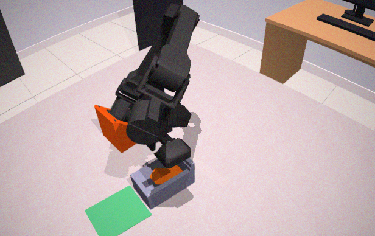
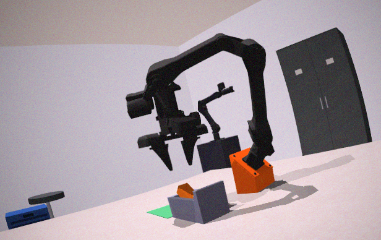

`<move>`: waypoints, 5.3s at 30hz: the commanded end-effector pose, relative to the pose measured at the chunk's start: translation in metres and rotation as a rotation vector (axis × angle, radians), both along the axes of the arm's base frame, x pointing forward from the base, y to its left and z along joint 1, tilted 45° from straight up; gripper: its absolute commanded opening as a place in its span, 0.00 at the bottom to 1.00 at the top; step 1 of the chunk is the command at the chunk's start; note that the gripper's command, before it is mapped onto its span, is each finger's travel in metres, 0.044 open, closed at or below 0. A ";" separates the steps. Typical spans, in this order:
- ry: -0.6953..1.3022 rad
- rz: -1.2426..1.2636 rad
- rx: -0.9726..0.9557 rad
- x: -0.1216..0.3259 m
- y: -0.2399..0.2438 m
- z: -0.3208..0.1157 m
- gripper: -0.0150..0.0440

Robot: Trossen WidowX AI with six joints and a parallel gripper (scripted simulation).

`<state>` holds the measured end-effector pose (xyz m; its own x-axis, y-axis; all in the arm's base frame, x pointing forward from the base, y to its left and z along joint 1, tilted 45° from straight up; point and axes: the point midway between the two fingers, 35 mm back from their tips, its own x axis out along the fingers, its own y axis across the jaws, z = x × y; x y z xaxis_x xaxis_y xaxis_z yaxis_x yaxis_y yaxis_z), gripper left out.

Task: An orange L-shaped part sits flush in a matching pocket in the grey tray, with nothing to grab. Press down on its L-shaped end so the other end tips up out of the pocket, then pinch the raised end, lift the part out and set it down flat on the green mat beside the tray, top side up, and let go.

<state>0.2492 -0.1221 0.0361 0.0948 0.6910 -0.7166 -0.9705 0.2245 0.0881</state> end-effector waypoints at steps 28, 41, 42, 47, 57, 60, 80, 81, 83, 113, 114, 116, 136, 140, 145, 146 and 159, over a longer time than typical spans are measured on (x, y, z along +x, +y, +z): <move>-0.014 0.020 -0.005 0.005 0.039 -0.044 0.73; -0.015 0.020 -0.003 0.006 0.053 -0.057 0.73; -0.013 0.026 -0.008 0.006 0.050 -0.054 0.68; -0.013 0.026 -0.008 0.006 0.050 -0.054 0.50; -0.013 0.026 -0.008 0.006 0.050 -0.054 0.35; -0.013 0.026 -0.008 0.006 0.050 -0.054 0.25; -0.014 0.022 -0.005 0.004 0.035 -0.039 0.25; -0.014 0.021 -0.005 0.004 0.034 -0.038 0.25; -0.014 0.021 -0.005 0.004 0.032 -0.036 0.25; -0.013 0.020 -0.005 -0.001 -0.002 -0.001 0.25; -0.013 0.020 -0.006 -0.001 -0.003 0.000 0.25; -0.013 0.020 -0.006 -0.001 -0.005 0.002 0.25; -0.013 0.020 -0.007 -0.008 -0.026 -0.008 0.25; -0.013 0.020 -0.008 -0.014 -0.040 -0.023 0.25; -0.013 0.020 -0.009 -0.022 -0.057 -0.040 0.25; -0.013 0.020 -0.010 -0.023 -0.060 -0.043 0.25; -0.012 0.020 -0.013 -0.042 -0.105 -0.087 0.25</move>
